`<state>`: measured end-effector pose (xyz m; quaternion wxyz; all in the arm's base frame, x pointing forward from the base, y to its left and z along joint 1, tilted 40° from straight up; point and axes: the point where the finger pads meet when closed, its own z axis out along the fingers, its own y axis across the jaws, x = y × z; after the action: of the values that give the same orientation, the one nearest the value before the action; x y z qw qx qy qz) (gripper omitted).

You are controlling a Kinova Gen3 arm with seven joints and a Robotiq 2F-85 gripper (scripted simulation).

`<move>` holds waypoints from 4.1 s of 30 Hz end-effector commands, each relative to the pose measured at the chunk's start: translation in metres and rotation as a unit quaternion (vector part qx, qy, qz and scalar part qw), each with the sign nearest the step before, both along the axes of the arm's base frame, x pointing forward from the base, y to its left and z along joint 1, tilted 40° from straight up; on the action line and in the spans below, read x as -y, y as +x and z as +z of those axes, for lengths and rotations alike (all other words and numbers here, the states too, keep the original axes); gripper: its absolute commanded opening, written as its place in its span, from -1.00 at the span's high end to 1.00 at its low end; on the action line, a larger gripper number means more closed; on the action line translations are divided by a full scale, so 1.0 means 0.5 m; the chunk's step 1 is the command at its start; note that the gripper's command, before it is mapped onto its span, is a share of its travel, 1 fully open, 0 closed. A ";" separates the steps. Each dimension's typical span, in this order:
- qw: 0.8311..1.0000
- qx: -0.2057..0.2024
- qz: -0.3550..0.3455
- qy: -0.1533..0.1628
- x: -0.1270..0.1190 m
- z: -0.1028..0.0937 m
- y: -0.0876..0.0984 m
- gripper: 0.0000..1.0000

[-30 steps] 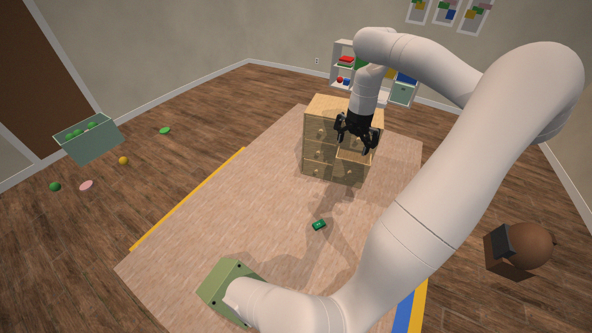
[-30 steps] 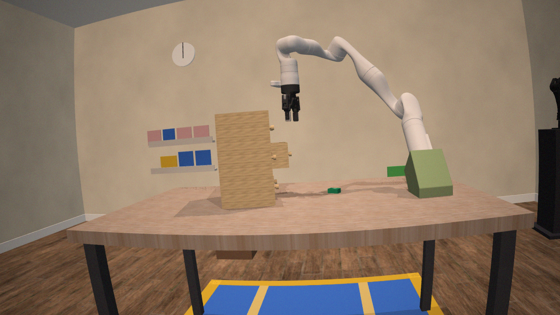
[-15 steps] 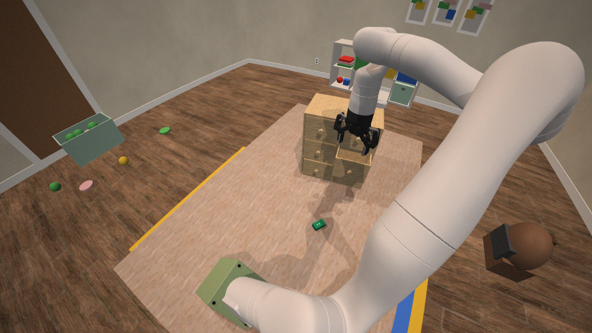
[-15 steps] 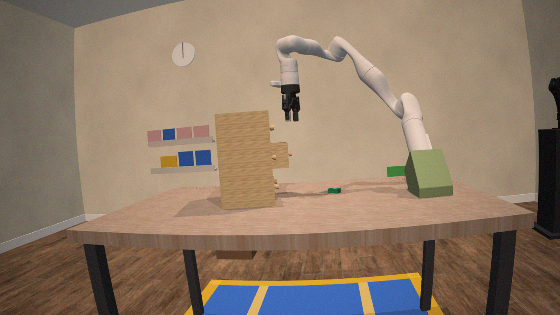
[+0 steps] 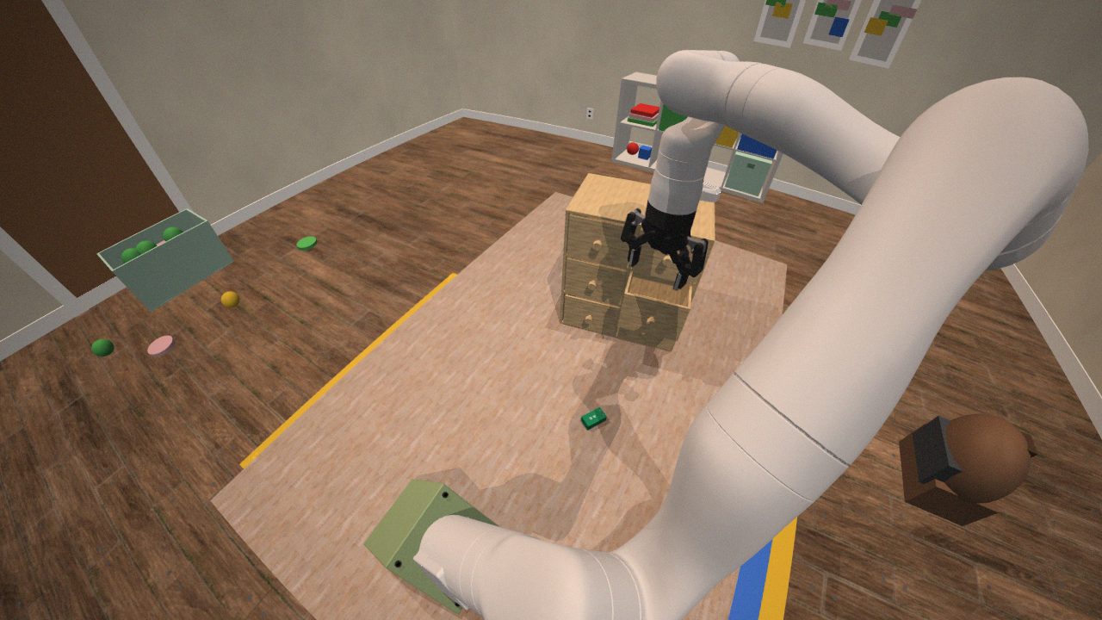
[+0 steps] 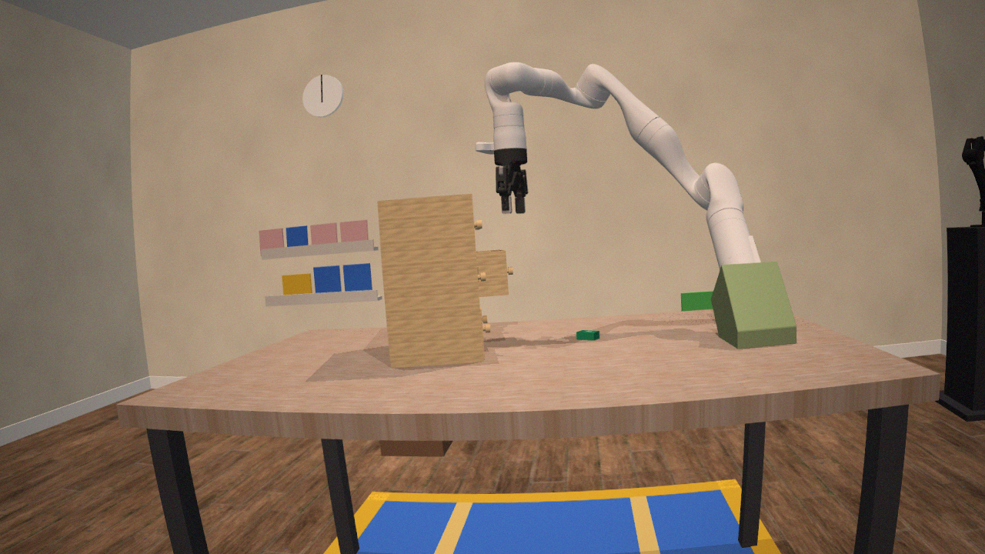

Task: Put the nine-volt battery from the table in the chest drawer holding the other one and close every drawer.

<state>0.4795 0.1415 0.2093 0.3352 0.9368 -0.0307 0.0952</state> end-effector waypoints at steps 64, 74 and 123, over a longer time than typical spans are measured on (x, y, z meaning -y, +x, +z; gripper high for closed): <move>1.000 0.002 0.006 0.004 -0.007 0.000 0.007 -1.00; 1.000 0.008 -0.001 0.005 -0.007 0.001 0.005 -1.00; 0.989 0.098 -0.110 0.027 -0.014 0.019 -0.017 -1.00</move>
<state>0.4747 0.1488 0.2167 0.3141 0.9258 -0.1533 0.1442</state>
